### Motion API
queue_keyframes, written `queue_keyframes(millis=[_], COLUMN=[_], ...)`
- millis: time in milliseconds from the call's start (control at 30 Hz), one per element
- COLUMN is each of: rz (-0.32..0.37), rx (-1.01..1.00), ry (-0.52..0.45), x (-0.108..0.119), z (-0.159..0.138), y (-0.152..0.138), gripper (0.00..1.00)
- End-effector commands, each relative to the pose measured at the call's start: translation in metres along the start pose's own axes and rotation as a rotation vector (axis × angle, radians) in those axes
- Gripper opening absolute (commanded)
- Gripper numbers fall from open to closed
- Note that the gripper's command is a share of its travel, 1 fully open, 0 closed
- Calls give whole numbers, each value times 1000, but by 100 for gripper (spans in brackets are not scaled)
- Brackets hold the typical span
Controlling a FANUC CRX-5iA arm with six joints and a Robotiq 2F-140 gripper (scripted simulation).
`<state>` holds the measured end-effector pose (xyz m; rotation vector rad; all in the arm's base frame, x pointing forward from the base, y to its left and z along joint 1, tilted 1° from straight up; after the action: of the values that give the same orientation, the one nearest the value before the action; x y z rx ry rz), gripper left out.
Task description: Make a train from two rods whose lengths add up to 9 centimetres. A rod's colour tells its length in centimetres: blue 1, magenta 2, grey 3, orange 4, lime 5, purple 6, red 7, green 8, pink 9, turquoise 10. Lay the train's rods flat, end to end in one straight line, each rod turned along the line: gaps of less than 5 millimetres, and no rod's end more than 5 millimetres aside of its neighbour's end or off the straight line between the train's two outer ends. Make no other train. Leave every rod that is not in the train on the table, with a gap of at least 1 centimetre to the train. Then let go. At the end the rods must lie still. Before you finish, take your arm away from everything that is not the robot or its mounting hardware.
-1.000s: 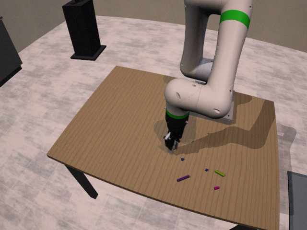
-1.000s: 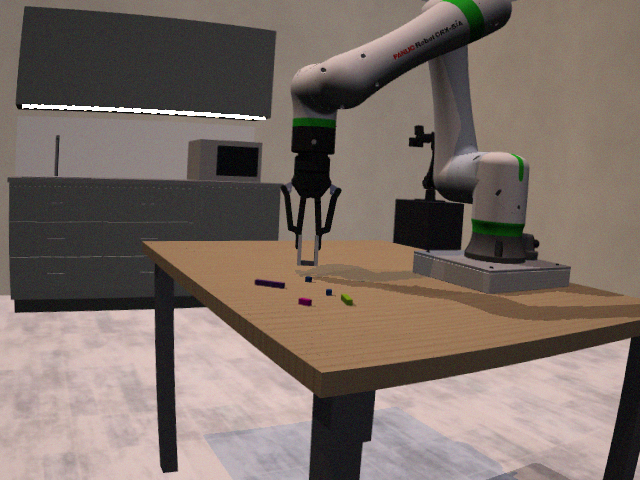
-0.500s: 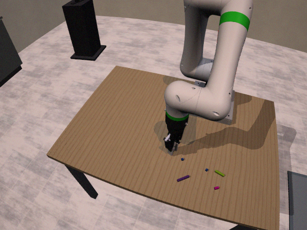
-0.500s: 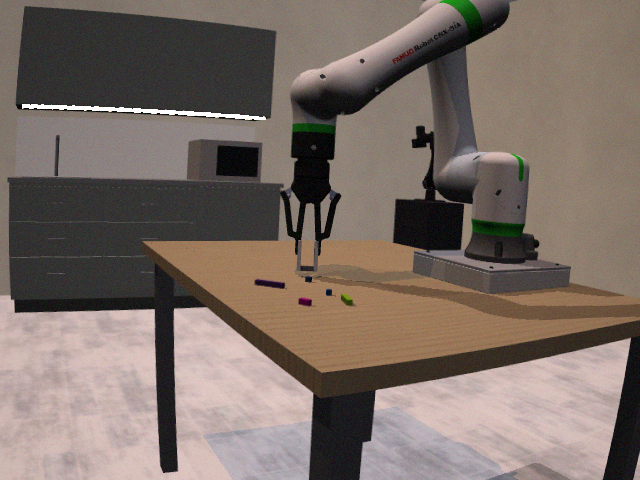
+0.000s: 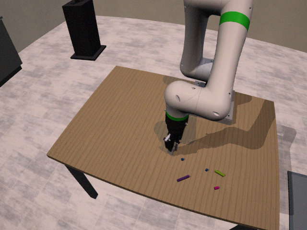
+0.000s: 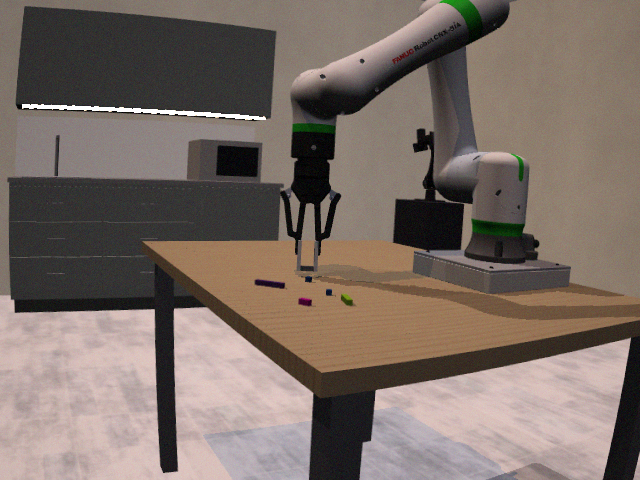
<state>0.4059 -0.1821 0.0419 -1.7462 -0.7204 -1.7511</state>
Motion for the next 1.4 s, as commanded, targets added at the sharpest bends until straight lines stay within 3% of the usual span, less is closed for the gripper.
queue_keyframes(millis=[0,1367], rz=[0,0], rx=[0,0], ry=[0,0], x=[0,-12], z=[0,0], y=[0,0], gripper=[16,16])
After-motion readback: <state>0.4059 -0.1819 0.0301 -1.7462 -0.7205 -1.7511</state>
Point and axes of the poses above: the point where the finger pads meet when closed, its own x axis back along the fingers, its own y axis across the jaws, z = x × y, the point moved 5 cm from there along x, back along the fingers, and after that the axes turned 14 degrees about -x, right-handed, at the moved point
